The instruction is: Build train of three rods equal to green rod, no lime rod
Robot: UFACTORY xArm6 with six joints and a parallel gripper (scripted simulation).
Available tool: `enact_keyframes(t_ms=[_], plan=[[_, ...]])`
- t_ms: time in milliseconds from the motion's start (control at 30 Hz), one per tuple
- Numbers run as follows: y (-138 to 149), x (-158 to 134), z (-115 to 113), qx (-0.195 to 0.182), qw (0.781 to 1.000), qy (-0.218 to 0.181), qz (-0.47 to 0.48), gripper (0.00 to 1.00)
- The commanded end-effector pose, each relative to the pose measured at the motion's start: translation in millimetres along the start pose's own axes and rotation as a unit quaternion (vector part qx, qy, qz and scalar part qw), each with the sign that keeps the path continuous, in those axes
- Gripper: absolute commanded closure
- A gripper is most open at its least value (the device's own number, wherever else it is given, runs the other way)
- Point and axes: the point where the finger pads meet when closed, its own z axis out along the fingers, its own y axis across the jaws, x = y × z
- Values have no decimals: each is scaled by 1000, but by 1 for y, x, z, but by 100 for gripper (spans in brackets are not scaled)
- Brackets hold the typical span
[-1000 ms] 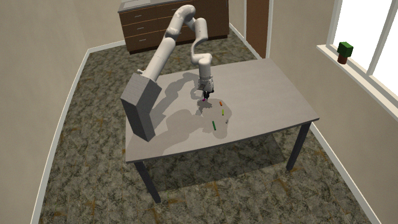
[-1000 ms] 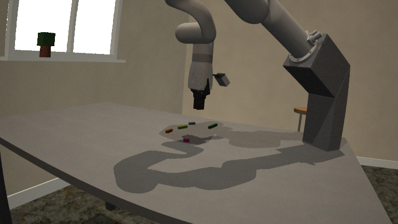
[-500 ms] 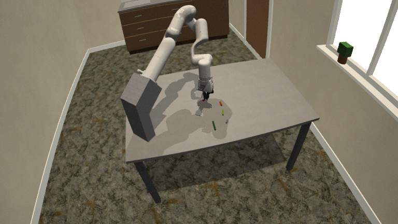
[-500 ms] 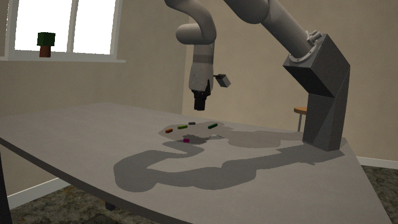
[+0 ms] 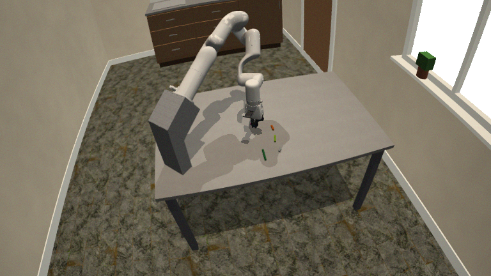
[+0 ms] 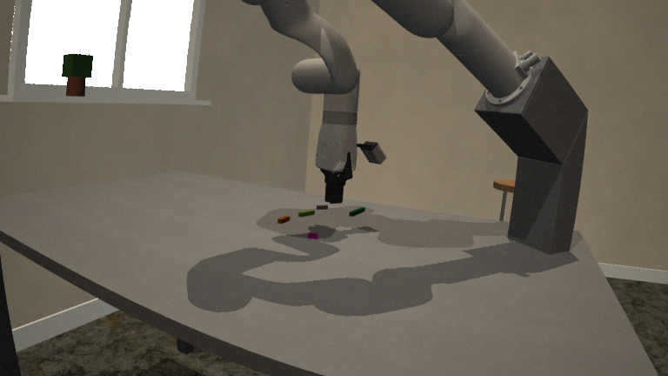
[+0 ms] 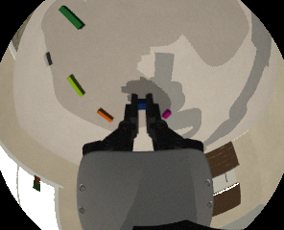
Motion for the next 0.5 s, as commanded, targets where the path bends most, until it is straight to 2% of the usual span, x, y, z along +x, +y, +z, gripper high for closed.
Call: enact_keyframes(t_ms=[0, 267, 467], plan=[[-2, 0, 18, 2, 1000, 0, 0, 96], [-2, 1, 41, 2, 1000, 0, 0, 96], [-3, 1, 46, 2, 1000, 0, 0, 96]])
